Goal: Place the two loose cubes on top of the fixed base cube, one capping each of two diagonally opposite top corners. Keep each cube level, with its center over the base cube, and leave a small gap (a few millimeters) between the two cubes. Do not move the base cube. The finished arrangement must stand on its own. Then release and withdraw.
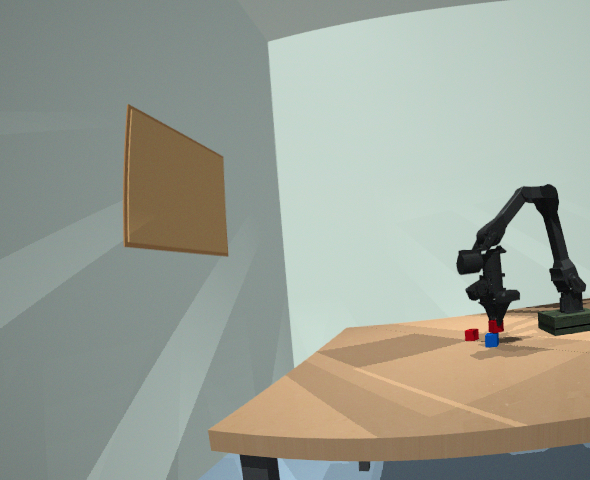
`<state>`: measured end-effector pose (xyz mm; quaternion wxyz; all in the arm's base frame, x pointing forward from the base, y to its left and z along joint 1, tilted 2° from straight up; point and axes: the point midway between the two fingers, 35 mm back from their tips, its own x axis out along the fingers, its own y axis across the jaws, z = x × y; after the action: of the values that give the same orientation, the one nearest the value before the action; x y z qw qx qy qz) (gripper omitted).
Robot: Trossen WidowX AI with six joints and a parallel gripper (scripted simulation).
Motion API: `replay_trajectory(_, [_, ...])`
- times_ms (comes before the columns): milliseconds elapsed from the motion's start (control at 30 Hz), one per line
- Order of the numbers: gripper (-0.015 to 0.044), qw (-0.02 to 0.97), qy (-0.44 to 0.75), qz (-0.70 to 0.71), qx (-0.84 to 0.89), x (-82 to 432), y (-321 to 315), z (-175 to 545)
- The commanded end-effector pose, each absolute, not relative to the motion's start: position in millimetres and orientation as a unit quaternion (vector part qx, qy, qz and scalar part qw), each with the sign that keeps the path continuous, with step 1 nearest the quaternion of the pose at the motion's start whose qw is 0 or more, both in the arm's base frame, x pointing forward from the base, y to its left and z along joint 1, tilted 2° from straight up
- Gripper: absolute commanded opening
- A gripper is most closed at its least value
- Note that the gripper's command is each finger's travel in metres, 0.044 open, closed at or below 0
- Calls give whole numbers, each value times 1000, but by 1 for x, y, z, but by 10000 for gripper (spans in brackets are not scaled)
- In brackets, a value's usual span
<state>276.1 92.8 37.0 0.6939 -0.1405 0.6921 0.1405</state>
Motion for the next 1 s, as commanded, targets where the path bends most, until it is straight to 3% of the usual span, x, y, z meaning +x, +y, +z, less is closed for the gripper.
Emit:
replay_trajectory(0, [105, 692, 694, 141, -138, 275, 93, 35])
replay_trajectory(400, [105, 692, 694, 141, -138, 275, 93, 35])
replay_trajectory(533, [205, 692, 694, 141, -138, 275, 93, 35])
replay_trajectory(967, [205, 693, 693, 141, -140, 276, 93, 50])
